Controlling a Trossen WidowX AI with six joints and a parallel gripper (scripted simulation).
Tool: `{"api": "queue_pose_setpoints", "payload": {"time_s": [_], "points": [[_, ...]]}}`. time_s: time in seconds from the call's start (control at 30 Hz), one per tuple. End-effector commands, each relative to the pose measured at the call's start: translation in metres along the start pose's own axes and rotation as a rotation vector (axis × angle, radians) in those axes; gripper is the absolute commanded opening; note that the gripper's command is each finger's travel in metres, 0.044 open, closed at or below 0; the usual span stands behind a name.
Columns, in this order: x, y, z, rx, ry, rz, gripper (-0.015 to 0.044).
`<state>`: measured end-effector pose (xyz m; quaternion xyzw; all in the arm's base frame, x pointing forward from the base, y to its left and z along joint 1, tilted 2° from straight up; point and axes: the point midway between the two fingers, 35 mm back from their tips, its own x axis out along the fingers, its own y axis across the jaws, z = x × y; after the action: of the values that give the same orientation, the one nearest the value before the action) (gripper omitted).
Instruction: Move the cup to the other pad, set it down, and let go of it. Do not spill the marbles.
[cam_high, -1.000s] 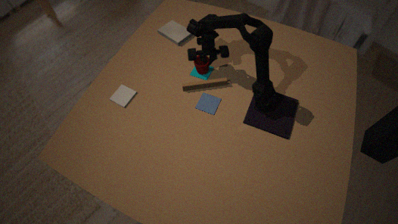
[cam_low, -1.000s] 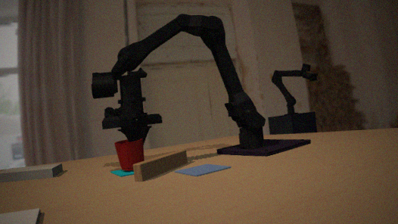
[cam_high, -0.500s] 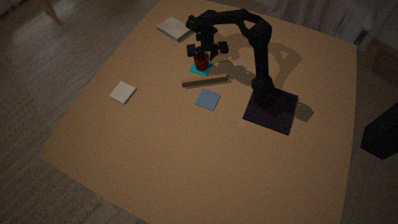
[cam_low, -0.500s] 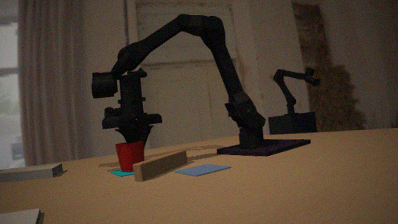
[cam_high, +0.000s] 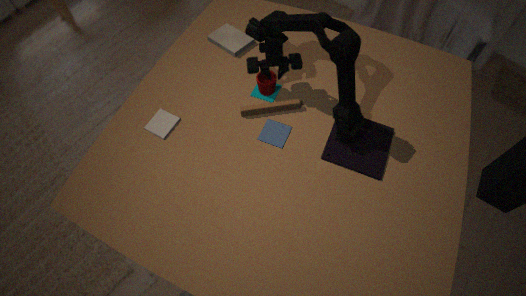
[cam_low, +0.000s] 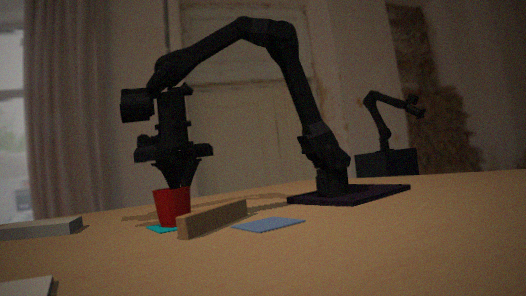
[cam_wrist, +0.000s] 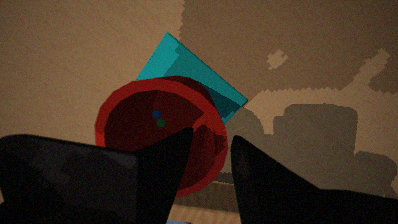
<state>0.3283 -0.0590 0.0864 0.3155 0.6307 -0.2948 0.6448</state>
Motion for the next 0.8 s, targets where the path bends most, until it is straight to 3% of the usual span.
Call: {"api": "queue_pose_setpoints", "payload": {"time_s": [0.0,0.77], "points": [[-0.006,0.000,0.001,-0.003,-0.002,0.003,0.0128],[-0.034,0.000,0.001,-0.006,0.001,0.004,0.0128]]}}
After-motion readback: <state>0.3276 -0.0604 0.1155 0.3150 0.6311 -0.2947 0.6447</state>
